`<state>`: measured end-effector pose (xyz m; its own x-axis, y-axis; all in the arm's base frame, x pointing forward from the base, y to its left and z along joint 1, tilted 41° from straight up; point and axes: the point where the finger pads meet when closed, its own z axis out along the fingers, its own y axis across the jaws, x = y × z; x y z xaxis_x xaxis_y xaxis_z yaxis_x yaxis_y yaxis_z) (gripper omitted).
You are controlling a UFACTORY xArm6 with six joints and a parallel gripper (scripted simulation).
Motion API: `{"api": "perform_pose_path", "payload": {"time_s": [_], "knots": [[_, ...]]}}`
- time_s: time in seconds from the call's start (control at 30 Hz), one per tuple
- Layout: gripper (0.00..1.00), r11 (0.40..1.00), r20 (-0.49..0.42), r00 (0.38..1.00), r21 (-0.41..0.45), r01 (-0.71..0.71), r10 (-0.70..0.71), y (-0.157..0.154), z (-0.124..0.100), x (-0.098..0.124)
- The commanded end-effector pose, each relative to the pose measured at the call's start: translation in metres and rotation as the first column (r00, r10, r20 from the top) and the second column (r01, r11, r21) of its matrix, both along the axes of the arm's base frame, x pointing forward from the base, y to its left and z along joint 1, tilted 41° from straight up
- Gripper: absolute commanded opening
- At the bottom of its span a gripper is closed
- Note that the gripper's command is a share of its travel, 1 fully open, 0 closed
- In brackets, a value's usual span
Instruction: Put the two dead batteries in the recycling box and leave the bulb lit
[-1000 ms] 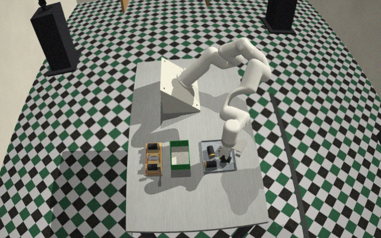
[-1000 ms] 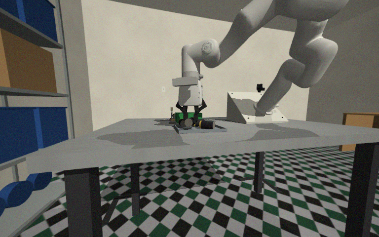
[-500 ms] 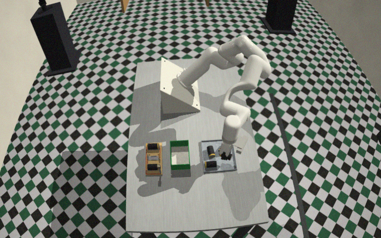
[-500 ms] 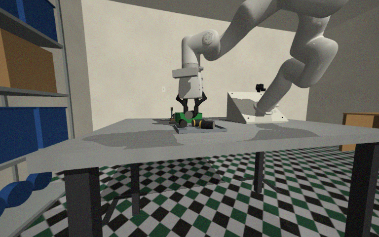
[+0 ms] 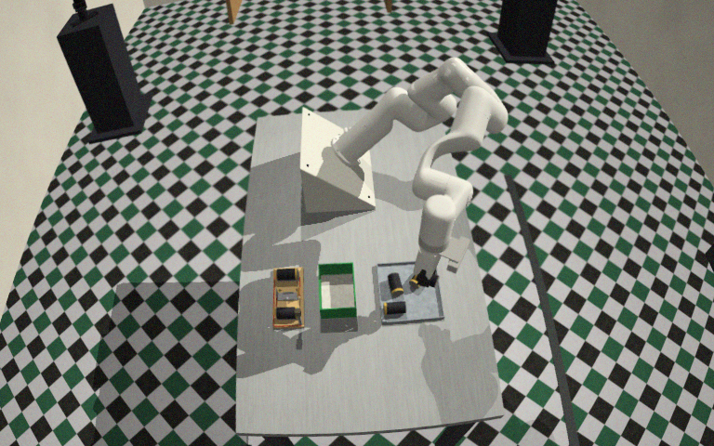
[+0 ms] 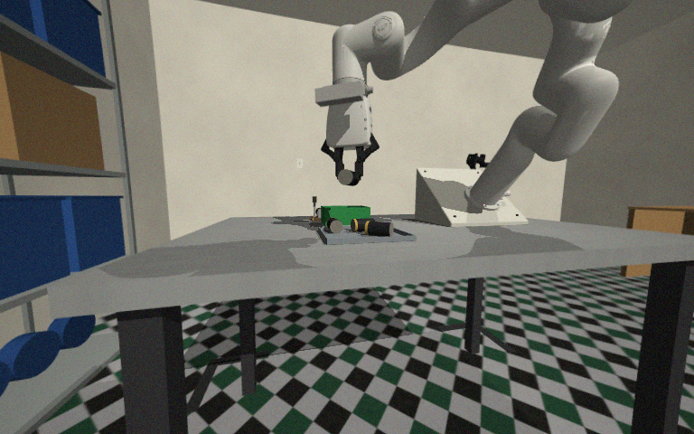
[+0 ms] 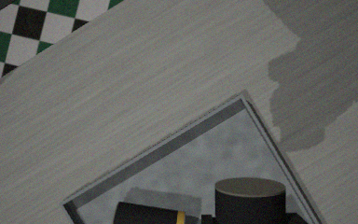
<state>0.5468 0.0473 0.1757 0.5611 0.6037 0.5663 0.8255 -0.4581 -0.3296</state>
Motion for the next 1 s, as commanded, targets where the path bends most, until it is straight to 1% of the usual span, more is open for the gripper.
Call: {"api": "perform_pose_path", "payload": {"time_s": [0.0, 0.17, 0.4, 0.47, 0.57, 0.63, 0.97], "knots": [[0.28, 0.999, 0.049, 0.997, -0.005, -0.052, 0.052, -0.0029, 0.0044, 0.0008], [0.28, 0.983, 0.161, 0.97, -0.03, -0.181, 0.184, -0.0029, 0.0044, 0.0008], [0.28, 0.951, 0.264, 0.913, -0.068, -0.302, 0.309, -0.0029, 0.0044, 0.0008], [0.28, 0.951, 0.264, 0.913, -0.068, -0.302, 0.309, -0.0029, 0.0044, 0.0008], [0.28, 0.932, 0.306, 0.881, -0.088, -0.351, 0.361, -0.0029, 0.0044, 0.0008], [0.28, 0.926, 0.319, 0.87, -0.095, -0.366, 0.377, -0.0029, 0.0044, 0.0008], [0.28, 0.924, 0.323, 0.866, -0.097, -0.371, 0.382, -0.0036, 0.0038, 0.0006]]}}
